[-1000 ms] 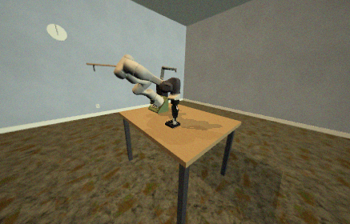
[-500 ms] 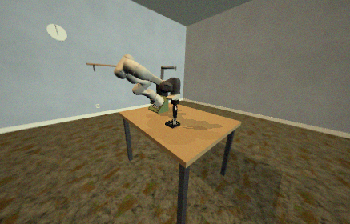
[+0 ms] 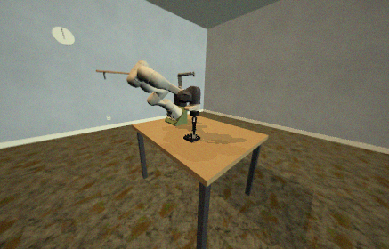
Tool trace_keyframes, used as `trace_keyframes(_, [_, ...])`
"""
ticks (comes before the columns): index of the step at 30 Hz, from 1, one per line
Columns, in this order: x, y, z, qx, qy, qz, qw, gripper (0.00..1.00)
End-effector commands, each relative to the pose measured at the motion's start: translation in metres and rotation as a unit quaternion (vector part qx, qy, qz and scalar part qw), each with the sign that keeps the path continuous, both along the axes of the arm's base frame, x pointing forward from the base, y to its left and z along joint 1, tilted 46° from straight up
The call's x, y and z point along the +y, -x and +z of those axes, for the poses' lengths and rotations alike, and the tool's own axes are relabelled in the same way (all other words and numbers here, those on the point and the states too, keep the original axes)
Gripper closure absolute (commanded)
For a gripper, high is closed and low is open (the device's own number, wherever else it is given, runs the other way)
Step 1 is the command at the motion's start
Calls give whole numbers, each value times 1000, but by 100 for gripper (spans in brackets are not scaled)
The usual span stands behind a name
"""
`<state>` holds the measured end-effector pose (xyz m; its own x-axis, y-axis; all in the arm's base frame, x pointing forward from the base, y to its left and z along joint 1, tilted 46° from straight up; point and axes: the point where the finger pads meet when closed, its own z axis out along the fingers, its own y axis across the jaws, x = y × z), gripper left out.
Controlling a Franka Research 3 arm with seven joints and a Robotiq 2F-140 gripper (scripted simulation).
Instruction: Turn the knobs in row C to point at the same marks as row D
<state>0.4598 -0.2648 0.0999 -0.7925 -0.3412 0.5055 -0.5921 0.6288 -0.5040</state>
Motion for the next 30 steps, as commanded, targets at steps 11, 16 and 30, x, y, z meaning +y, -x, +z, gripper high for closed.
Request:
trace_keyframes(11, [-1,1,-2,-99,21,-98,990,95])
trace_keyframes(16, [-1,1,-2,-129,27,-127,983,95])
trace_keyframes(30, [-1,1,-2,-193,41,-192,961,95])
